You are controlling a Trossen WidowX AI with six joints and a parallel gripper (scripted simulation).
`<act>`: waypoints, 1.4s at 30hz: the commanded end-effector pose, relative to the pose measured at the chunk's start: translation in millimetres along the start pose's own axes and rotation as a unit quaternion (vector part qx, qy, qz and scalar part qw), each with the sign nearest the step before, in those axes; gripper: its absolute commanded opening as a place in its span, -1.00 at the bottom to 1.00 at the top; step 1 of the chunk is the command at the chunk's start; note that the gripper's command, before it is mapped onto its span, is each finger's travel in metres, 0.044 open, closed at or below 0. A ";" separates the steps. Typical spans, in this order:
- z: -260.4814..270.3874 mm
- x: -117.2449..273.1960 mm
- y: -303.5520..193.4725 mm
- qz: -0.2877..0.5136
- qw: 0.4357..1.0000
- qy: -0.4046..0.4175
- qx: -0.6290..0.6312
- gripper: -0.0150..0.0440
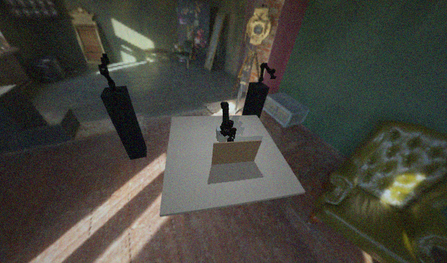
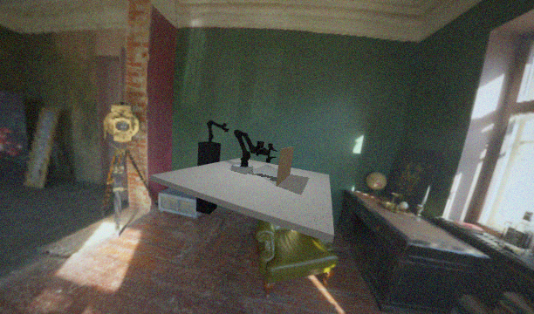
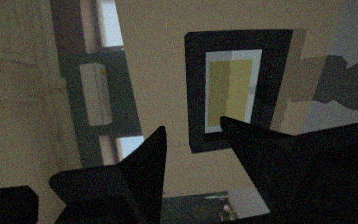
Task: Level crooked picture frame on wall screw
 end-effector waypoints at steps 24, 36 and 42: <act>21.6 118.6 -38.9 -0.024 0.997 -0.003 0.074 0.39; 22.2 131.2 -32.2 -0.029 0.998 0.002 0.059 0.39; 22.2 131.2 -32.2 -0.029 0.998 0.002 0.059 0.39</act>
Point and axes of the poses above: the point midway between the two fingers, 35 mm back from their tips, its own x axis back along the fingers, its own z axis across the jaws, y = z × x, the point moved 10 cm from there along x, back along the fingers, and after that the axes turned 11 degrees about -x, right-handed, at the moved point
